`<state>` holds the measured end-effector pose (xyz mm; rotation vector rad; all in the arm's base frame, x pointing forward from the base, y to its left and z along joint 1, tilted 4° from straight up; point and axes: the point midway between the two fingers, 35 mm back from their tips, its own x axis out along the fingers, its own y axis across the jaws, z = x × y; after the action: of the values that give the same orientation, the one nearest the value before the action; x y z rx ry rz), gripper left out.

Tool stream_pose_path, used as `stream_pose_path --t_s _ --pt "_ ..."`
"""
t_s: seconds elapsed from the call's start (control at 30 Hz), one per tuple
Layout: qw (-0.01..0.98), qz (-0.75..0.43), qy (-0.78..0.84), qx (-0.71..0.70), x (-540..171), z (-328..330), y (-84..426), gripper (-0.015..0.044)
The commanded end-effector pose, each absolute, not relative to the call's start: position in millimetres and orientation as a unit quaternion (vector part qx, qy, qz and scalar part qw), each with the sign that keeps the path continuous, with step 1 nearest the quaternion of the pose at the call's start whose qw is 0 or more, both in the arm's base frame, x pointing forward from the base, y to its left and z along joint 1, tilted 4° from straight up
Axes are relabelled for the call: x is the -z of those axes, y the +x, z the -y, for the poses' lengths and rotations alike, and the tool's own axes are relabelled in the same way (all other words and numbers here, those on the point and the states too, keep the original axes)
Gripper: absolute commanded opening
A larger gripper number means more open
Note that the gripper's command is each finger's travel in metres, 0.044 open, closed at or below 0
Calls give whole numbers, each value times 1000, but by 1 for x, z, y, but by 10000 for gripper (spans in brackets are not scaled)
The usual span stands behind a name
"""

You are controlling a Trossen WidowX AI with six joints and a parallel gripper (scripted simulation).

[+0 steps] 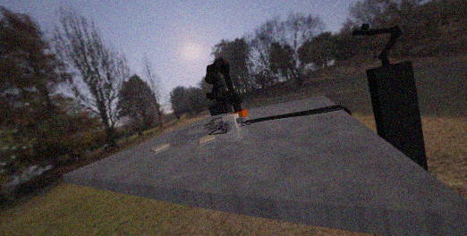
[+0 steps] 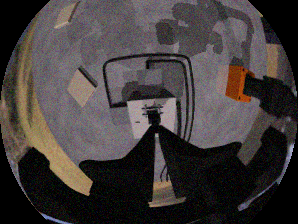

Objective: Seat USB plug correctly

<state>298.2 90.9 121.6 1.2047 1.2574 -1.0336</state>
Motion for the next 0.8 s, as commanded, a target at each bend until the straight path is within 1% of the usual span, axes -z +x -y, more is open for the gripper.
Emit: stream_pose_path --t_s 0.0,0.77 --pt "530 -529 504 430 -121 -92 299 0" --pt "530 -529 504 430 -118 -91 299 0"
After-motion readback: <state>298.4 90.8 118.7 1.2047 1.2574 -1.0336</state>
